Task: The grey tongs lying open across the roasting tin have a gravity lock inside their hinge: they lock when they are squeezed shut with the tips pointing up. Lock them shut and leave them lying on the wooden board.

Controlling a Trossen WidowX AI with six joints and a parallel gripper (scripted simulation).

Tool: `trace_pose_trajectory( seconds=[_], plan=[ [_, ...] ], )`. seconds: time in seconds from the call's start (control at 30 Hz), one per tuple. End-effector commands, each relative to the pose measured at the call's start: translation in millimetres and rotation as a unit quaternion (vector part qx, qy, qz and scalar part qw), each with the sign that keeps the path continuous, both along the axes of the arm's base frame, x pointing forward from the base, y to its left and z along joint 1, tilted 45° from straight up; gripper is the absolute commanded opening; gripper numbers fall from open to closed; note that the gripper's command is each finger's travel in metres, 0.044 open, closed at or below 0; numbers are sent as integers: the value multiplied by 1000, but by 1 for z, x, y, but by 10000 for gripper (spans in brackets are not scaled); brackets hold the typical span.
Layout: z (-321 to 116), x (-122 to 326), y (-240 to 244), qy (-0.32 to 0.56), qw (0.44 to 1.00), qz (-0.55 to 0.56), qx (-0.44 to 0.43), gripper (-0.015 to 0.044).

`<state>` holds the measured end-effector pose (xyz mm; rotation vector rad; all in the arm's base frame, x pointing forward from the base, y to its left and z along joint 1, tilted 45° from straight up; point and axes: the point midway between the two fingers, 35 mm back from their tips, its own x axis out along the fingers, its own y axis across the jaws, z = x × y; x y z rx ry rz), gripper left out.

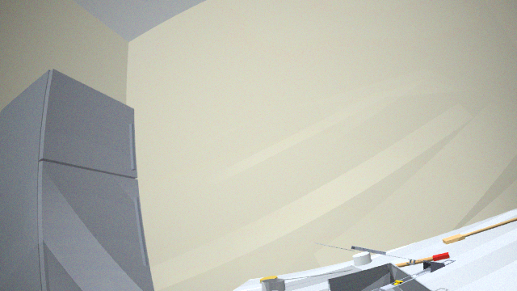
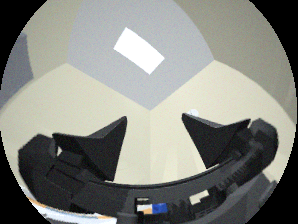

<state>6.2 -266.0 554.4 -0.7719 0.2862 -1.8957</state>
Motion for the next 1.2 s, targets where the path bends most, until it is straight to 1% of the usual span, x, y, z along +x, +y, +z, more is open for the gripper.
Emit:
trace_pose_trajectory(
  seconds=[0.0, 0.1, 0.2, 0.37, 0.53, 0.67, 0.73, 0.87, 0.97, 1.07, 1.17],
  plan=[
    [0, 0, 0, 0, 1000, 0, 0, 426],
    [-7, 9, -9, -7, 1000, 20, 12, 347],
    [-22, 28, -26, -25, 997, 64, 37, 269],
    [-67, 81, -64, -92, 974, 172, 115, 137],
    [-129, 139, -88, -179, 922, 258, 225, 6],
    [-173, 176, -93, -230, 878, 290, 303, -99],
    [-200, 195, -93, -272, 843, 301, 353, -150],
    [-257, 232, -83, -362, 757, 291, 460, -150],
    [-300, 256, -67, -426, 682, 256, 537, -150],
    [-340, 274, -45, -478, 606, 196, 605, -150],
    [-378, 289, -17, -531, 521, 103, 660, -150]
  ],
)
